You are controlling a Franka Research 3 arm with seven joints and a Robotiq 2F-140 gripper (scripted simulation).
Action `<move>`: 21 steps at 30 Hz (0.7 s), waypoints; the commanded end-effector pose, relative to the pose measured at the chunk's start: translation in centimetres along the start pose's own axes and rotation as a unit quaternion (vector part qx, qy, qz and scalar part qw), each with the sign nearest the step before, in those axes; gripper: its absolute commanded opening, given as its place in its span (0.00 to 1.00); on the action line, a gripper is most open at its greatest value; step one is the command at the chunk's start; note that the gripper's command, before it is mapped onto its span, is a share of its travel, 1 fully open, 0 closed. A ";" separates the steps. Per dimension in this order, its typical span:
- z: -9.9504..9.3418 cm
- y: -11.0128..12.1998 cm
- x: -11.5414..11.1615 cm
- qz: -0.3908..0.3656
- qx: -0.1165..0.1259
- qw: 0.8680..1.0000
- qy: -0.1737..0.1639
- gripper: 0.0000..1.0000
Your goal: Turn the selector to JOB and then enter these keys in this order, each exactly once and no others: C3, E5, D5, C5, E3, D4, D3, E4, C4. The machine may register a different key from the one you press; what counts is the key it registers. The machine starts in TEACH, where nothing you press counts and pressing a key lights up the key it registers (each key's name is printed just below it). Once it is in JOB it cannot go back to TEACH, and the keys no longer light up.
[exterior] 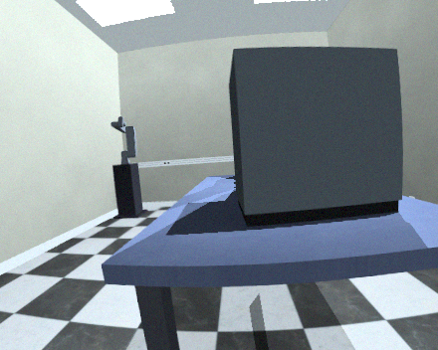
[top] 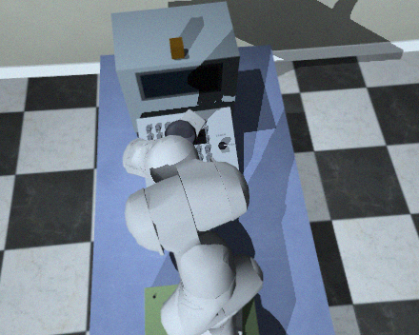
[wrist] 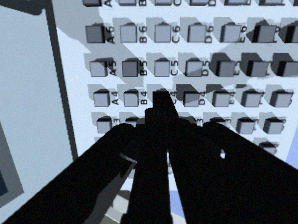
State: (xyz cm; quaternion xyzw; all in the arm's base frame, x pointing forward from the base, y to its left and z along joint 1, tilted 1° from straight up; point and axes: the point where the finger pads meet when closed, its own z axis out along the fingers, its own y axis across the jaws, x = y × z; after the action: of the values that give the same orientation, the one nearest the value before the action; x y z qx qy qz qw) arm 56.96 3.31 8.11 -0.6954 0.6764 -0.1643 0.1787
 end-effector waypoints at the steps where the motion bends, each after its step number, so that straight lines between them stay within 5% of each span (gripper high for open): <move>1: -0.3 0.1 -0.2 0.006 -0.006 1.000 0.002 0.10; 21: -1.1 0.8 -0.8 0.006 -0.006 1.000 0.002 0.10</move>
State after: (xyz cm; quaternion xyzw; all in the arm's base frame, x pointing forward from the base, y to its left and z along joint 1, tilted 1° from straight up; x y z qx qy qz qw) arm 56.20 3.50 8.88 -0.6985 0.6737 -0.1622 0.1786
